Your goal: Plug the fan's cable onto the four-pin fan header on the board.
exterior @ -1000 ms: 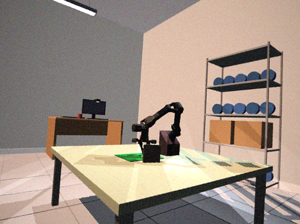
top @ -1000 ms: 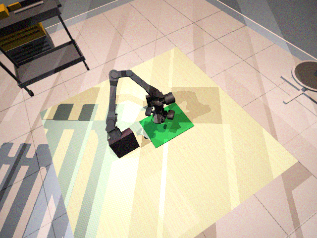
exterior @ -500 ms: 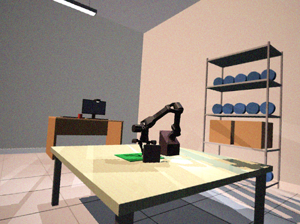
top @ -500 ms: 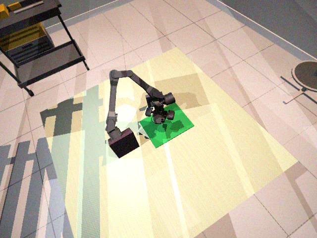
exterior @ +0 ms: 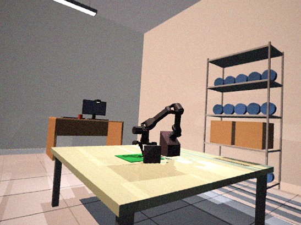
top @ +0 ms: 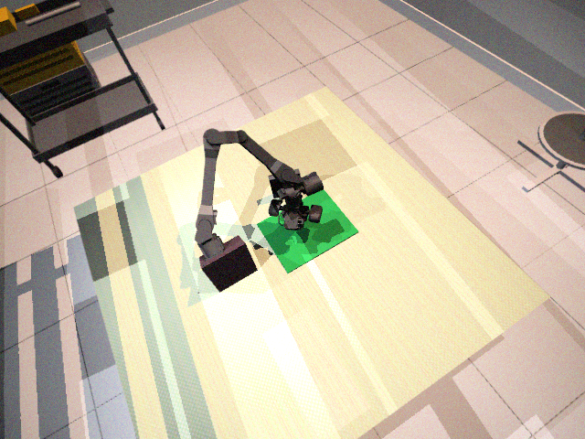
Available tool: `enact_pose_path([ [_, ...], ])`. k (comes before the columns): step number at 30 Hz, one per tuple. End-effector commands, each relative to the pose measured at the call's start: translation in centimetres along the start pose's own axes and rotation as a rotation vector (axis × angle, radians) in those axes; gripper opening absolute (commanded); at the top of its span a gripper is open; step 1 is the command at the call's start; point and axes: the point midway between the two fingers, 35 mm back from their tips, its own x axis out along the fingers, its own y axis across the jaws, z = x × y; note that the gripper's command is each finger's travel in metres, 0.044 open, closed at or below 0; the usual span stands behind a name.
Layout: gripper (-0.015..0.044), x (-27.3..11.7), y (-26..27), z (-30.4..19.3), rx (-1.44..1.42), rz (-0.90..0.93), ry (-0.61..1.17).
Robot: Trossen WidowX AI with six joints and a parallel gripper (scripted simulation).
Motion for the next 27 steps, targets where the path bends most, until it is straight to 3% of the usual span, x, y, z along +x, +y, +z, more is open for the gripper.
enact_pose_path([
  [1,0.0,0.4,0.0,-0.1,0.001,-0.001,0.0],
  [4,0.0,0.6,0.0,-0.1,0.001,-0.001,0.0],
  [14,0.026,0.3,0.0,0.0,0.0,0.0,0.001],
  [17,0.026,0.0,0.0,0.0,0.0,0.0,0.0],
  [21,0.026,-4.9,0.1,0.0,0.0,0.002,-0.001],
  [27,0.026,-5.2,0.1,0.0,0.0,0.001,-0.001],
])
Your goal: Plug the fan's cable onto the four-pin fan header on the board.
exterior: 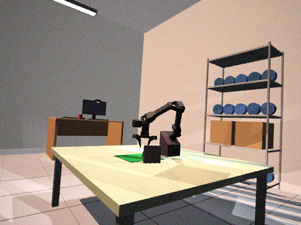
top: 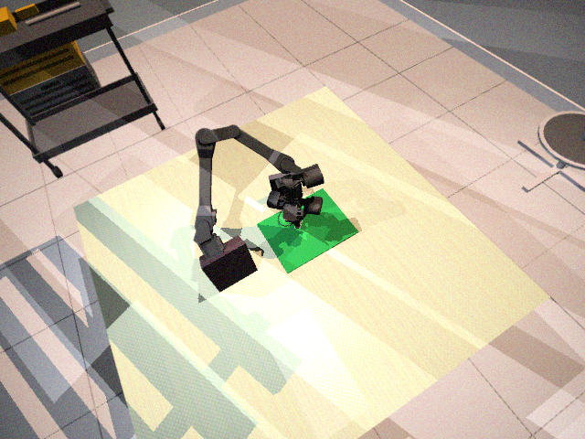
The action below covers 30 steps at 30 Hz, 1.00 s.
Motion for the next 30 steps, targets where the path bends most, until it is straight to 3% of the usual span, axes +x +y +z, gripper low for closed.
enact_pose_path([
  [1,0.026,-0.3,-0.1,0.5,-0.001,-0.007,-0.013],
  [9,0.026,-0.5,-0.2,12.1,0.001,-0.006,-0.018],
  [30,0.026,-0.5,-0.3,12.4,0.001,-0.007,-0.017],
])
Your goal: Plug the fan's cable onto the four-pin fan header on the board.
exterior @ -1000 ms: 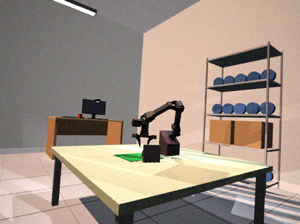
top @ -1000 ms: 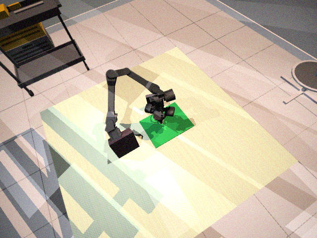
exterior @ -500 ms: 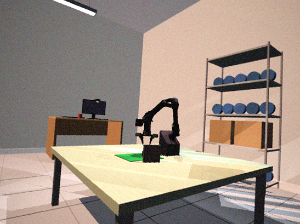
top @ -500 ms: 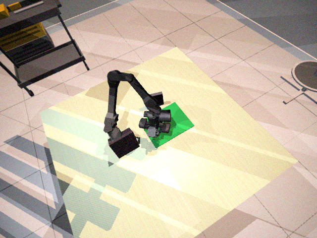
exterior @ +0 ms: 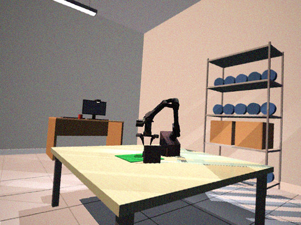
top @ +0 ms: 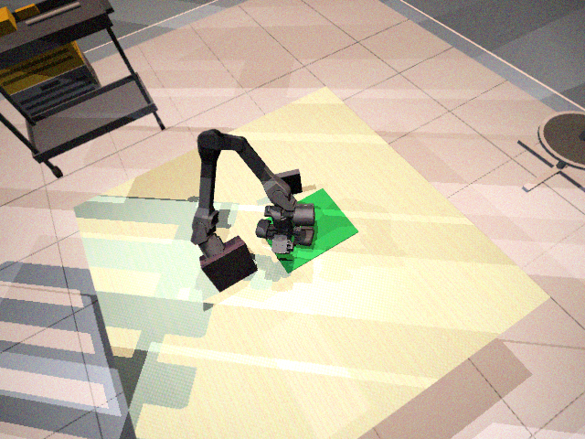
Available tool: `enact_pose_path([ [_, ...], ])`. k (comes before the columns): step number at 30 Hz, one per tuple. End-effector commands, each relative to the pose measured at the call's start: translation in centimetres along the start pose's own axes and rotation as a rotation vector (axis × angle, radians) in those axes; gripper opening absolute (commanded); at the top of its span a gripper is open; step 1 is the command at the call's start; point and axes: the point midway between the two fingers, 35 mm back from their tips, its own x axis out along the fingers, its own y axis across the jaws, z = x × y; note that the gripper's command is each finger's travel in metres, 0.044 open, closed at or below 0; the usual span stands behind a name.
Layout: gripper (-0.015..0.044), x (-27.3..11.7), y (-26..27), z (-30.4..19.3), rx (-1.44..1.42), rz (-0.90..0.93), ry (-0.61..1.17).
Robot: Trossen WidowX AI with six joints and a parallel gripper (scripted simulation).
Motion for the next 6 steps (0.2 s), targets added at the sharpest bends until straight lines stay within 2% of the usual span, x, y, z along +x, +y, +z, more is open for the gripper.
enact_pose_path([
  [1,0.026,0.01,0.03,0.11,-0.005,0.002,-0.005],
  [6,0.026,0.01,0.03,0.11,-0.005,0.002,-0.005],
])
